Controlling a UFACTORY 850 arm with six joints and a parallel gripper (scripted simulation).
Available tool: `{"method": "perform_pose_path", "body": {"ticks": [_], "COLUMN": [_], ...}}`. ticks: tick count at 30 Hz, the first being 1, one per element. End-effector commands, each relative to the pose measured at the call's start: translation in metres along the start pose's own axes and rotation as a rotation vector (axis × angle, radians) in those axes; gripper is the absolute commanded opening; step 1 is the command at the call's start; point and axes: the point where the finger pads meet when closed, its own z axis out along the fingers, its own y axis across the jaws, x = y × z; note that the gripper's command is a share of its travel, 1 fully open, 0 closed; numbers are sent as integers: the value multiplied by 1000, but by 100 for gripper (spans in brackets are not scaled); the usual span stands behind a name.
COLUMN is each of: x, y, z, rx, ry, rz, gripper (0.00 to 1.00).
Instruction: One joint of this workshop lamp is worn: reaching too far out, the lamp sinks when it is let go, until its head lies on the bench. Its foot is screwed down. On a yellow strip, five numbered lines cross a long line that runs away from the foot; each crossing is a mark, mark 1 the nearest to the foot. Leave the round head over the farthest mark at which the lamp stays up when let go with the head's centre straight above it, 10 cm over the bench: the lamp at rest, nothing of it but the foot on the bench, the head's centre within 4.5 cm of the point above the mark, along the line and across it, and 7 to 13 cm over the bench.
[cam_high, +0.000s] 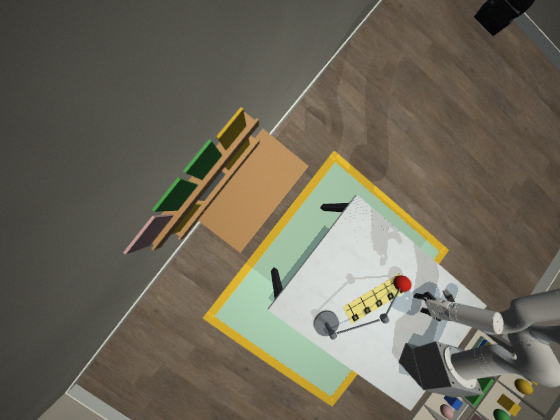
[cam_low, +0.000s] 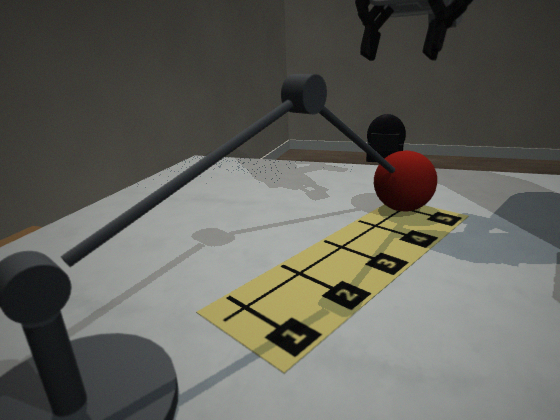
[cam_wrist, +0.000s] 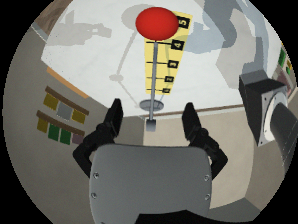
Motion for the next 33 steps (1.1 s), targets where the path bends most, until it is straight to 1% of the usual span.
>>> {"method": "perform_pose_path", "body": {"ticks": [1, 13, 33], "x": [0, 0, 0], "y": [-1, -1, -1], "z": [-10, -22, -19], "rx": [-5, 0, 0], "ry": [4, 0, 0], "rz": [-1, 0, 0], "gripper": [100, 100, 100]}}
